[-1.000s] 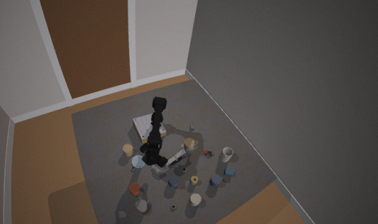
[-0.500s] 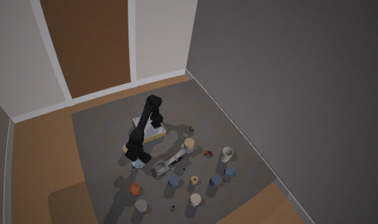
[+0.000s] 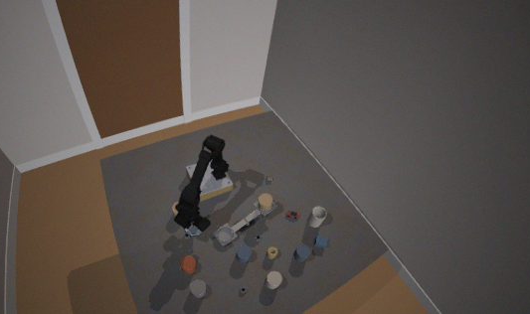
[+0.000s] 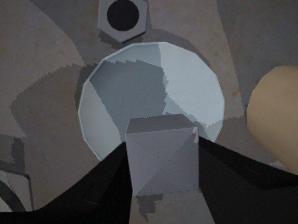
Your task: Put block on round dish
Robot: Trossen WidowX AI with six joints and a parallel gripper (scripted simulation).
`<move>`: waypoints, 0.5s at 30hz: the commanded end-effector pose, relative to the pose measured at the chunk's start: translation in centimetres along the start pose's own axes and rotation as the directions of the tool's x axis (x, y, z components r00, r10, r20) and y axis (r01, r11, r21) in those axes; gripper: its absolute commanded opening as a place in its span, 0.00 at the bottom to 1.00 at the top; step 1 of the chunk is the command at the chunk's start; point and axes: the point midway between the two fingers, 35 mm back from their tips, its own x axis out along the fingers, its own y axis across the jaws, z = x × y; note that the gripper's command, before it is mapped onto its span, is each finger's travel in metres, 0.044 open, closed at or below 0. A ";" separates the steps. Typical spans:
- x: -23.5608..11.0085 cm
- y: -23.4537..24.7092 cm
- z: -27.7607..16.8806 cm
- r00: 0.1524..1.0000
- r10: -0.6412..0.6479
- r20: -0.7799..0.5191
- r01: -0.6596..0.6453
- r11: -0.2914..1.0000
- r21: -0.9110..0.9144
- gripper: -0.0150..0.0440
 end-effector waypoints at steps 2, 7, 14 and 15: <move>0.4 0.0 0.2 1.000 0.002 0.008 -0.002 1.000 -0.002 0.25; 1.0 0.0 0.2 1.000 0.002 0.008 -0.002 1.000 -0.002 0.25; 2.1 0.0 0.2 1.000 0.002 0.008 -0.002 1.000 -0.002 0.25; 2.3 0.0 0.2 1.000 0.002 0.008 -0.002 1.000 -0.002 0.25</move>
